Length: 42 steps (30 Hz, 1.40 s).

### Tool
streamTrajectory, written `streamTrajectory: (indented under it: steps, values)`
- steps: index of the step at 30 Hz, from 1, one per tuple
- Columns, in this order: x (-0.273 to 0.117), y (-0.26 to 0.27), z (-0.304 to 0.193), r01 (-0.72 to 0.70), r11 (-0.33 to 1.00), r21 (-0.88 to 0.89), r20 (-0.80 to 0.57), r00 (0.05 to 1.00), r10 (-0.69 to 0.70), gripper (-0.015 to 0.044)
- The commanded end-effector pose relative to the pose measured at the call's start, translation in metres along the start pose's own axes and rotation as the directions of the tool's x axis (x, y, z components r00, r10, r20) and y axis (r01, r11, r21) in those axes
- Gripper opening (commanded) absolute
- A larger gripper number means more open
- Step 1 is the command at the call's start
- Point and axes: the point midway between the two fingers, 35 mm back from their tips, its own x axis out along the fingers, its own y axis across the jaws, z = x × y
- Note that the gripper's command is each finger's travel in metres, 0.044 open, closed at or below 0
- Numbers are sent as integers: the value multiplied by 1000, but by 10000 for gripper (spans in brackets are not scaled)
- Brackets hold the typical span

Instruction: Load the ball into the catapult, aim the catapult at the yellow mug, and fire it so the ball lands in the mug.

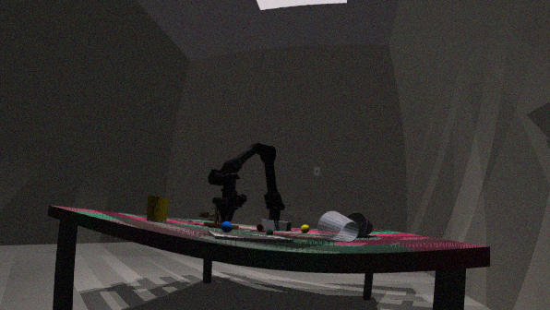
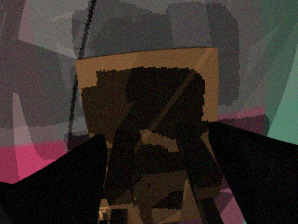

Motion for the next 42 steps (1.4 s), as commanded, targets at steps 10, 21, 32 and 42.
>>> streamTrajectory:
  steps: [10,21,32,42]
  values:
    - [-12,-1,-1,1,1000,0,-1,1000,-1,59]
    - [-50,0,0,-2,993,114,-1,1000,2,0]
    - [-49,-3,-1,-2,883,468,0,1000,2,0]
    - [-48,-11,-4,-1,677,736,0,1000,1,0]
